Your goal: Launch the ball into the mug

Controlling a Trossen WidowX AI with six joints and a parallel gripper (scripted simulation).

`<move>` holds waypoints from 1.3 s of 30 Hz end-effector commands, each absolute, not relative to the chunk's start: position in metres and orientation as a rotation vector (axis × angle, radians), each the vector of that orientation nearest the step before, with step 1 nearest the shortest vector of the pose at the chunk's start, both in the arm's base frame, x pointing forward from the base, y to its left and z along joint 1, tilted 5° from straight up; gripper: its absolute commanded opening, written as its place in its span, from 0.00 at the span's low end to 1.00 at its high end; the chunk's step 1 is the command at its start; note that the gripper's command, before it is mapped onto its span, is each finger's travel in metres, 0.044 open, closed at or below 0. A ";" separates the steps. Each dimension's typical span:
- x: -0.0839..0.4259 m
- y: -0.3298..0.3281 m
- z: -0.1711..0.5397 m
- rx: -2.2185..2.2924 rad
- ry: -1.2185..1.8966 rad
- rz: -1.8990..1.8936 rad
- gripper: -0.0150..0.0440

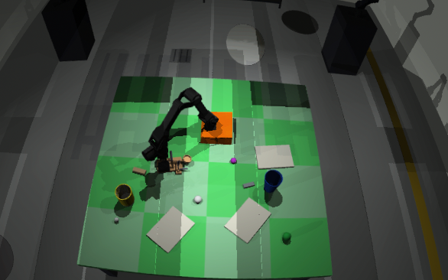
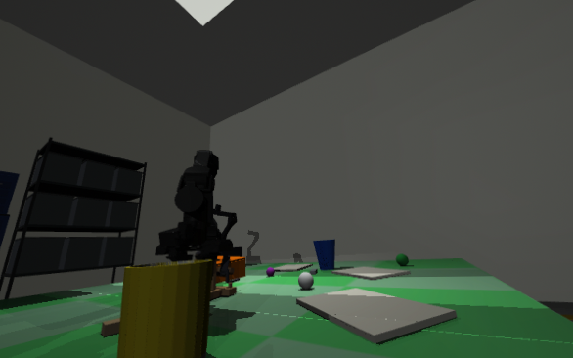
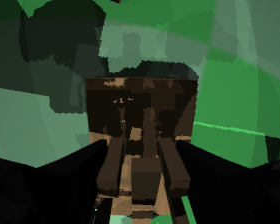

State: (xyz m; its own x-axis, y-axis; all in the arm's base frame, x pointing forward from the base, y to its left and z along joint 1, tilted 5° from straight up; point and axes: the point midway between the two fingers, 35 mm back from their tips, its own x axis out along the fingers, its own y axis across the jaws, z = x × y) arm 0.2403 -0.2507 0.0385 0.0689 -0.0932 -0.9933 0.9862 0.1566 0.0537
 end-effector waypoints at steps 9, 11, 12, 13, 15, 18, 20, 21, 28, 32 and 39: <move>0.240 -0.251 0.040 1.052 1.160 -1.097 0.70; 0.240 -0.251 0.040 1.052 1.160 -1.097 0.79; 0.240 -0.251 0.040 1.052 1.160 -1.097 0.83; 0.241 -0.251 0.042 1.052 1.160 -1.097 0.88; 0.241 -0.251 0.063 1.052 1.160 -1.097 0.97; 0.237 -0.246 0.115 1.052 1.161 -1.097 1.00; 0.233 -0.242 0.136 1.052 1.162 -1.097 1.00; 0.233 -0.242 0.139 1.052 1.162 -1.097 1.00; 0.233 -0.243 0.132 1.048 1.162 -1.087 1.00; 0.235 -0.246 0.111 1.048 1.163 -1.085 1.00; 0.236 -0.247 0.087 1.048 1.163 -1.085 1.00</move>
